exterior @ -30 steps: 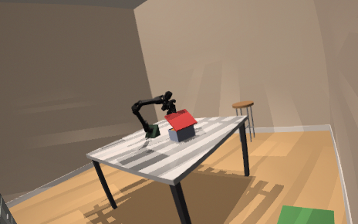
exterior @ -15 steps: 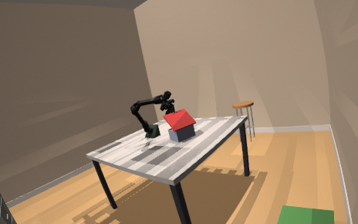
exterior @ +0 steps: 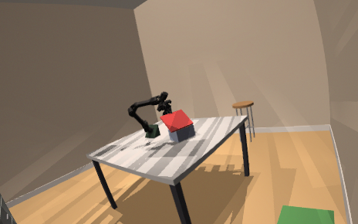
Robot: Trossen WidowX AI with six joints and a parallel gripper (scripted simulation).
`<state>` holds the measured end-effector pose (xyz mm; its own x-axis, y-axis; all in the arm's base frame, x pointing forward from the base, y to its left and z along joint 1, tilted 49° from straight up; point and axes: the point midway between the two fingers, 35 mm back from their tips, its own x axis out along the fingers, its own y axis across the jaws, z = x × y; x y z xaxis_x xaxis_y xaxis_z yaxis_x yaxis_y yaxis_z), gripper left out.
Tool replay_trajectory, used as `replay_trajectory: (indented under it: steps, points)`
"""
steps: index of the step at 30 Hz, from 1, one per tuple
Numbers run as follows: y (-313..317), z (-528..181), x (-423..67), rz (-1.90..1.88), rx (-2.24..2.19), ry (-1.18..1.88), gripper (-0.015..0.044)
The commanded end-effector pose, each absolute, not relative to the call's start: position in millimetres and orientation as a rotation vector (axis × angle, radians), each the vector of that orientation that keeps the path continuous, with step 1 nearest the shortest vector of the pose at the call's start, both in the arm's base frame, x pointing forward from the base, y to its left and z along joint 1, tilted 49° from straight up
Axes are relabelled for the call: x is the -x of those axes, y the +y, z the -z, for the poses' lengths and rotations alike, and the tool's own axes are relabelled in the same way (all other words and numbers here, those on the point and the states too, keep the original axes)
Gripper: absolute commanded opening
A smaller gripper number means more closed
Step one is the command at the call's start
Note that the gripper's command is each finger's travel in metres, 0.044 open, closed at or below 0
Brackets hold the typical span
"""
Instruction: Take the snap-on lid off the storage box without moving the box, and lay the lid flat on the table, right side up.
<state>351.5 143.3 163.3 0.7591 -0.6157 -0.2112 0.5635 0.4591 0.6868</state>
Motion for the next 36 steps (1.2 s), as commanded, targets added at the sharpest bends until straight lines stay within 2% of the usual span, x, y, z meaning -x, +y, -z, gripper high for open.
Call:
replay_trajectory:
  steps: [1,36]
  points:
    - [138.4,-169.0,-347.8,0.726,-0.816,-0.069,0.0]
    - [95.9,-214.2,-317.1,0.727,-0.812,-0.068,0.0]
